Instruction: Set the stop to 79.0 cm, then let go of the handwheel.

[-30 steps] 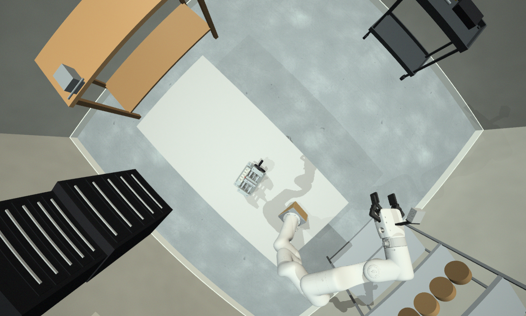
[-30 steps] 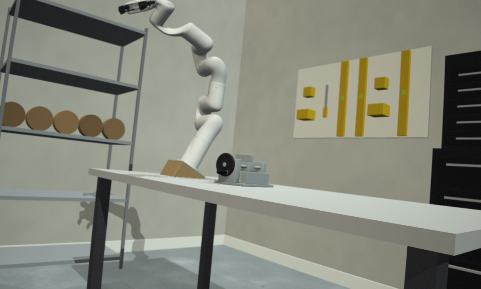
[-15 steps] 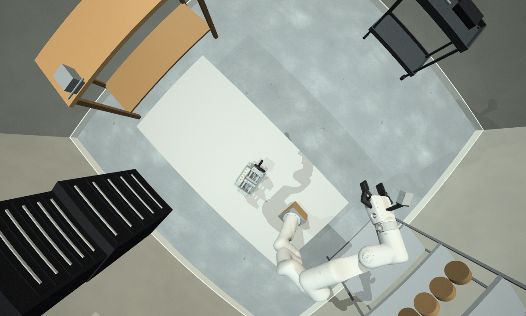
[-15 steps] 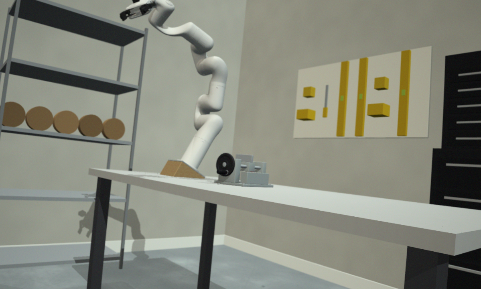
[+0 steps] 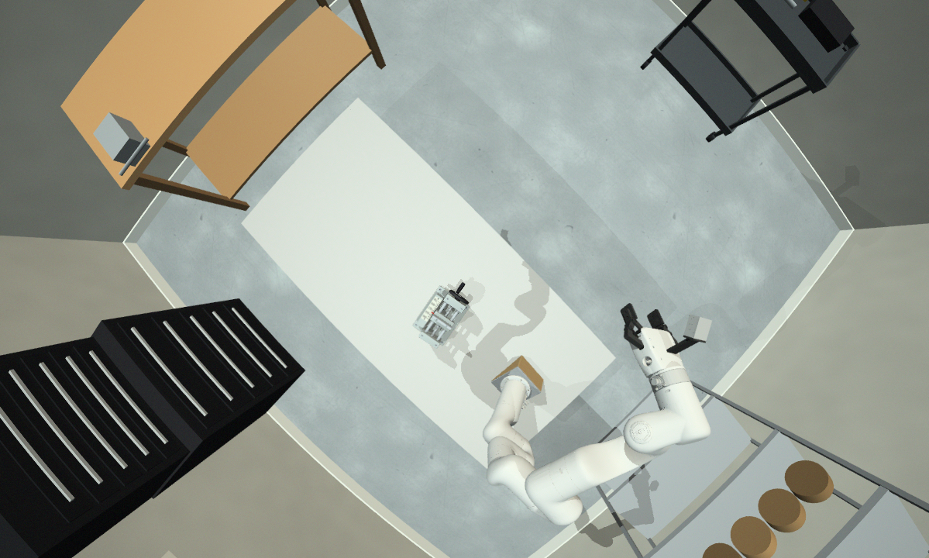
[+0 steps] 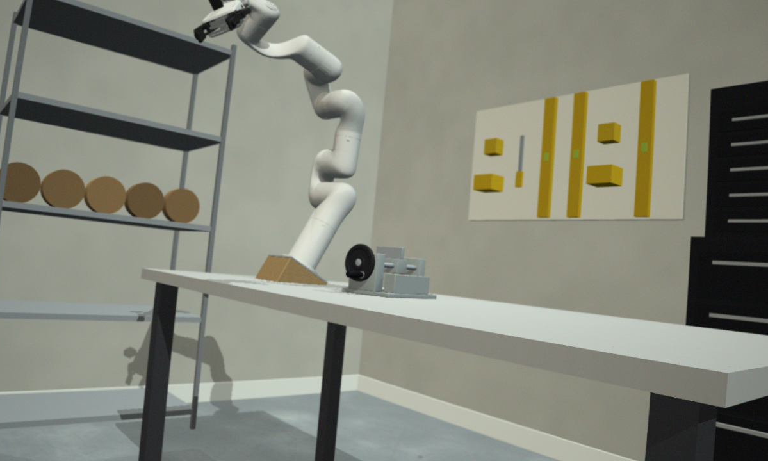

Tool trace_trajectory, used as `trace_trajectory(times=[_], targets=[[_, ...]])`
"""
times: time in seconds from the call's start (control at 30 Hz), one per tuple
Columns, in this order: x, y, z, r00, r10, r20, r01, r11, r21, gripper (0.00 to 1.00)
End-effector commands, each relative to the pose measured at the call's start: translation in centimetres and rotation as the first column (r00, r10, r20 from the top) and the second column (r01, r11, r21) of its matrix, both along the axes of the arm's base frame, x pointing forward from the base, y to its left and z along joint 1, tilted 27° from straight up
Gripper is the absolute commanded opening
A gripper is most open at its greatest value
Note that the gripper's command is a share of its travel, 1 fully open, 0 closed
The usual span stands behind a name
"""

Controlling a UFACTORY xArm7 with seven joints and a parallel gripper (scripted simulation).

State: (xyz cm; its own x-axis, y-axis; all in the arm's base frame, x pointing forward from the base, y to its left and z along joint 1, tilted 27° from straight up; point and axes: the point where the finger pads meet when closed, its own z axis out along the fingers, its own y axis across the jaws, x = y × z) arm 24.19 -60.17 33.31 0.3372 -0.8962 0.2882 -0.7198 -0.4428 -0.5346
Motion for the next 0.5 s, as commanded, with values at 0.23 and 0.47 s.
trace_trajectory(times=[0.23, 0.47], targets=[[1.7, 1.0, -1.1, 1.000, 0.002, -0.011, -0.002, 0.999, 0.038, 1.00], [6.3, 4.8, -5.0, 0.997, 0.012, -0.075, 0.002, 0.983, 0.181, 1.00]])
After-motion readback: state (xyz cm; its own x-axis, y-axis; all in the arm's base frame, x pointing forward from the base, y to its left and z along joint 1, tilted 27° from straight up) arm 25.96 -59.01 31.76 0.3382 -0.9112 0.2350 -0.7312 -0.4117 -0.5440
